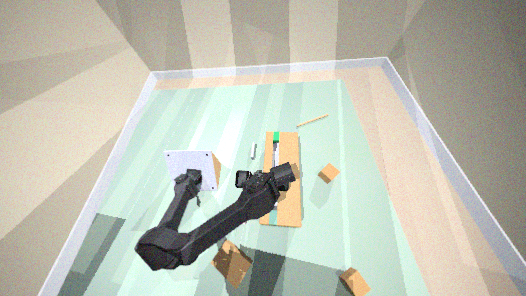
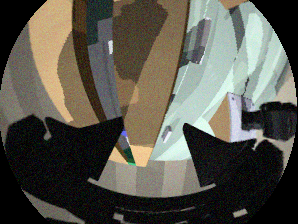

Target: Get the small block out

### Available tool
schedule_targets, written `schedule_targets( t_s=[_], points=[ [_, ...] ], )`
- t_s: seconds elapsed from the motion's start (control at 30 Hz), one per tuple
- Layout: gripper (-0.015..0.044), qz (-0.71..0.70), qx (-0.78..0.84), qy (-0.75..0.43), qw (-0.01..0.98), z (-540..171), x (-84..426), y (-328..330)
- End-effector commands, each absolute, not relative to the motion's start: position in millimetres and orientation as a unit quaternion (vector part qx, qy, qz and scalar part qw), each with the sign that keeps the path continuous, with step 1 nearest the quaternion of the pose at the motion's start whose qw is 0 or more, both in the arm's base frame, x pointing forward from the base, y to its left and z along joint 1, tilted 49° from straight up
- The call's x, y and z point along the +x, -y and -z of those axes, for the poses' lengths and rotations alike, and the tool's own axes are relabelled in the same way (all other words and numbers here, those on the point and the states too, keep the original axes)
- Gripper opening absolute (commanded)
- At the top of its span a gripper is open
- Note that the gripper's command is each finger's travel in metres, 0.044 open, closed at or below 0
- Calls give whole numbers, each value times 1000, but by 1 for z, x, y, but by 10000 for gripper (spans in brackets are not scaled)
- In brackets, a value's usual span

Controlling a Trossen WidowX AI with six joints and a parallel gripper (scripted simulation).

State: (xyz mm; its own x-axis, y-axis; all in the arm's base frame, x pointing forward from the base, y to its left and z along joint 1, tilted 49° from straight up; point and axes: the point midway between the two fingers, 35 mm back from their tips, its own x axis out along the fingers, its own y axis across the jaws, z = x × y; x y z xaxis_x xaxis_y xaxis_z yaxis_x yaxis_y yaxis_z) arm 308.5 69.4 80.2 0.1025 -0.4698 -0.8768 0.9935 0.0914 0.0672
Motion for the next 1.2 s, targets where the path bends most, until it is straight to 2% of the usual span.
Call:
schedule_targets(
  t_s=[0.0, 0.3, 0.93, 1.17],
  points=[
    [400, 567, 361, -358, 648, -74, 307, -63],
    [400, 567, 361, -357, 648, -65, 307, -53],
    [400, 566, 365, -358, 646, -40, 307, -82],
    [400, 567, 364, -358, 646, -51, 305, -72]
  ],
)
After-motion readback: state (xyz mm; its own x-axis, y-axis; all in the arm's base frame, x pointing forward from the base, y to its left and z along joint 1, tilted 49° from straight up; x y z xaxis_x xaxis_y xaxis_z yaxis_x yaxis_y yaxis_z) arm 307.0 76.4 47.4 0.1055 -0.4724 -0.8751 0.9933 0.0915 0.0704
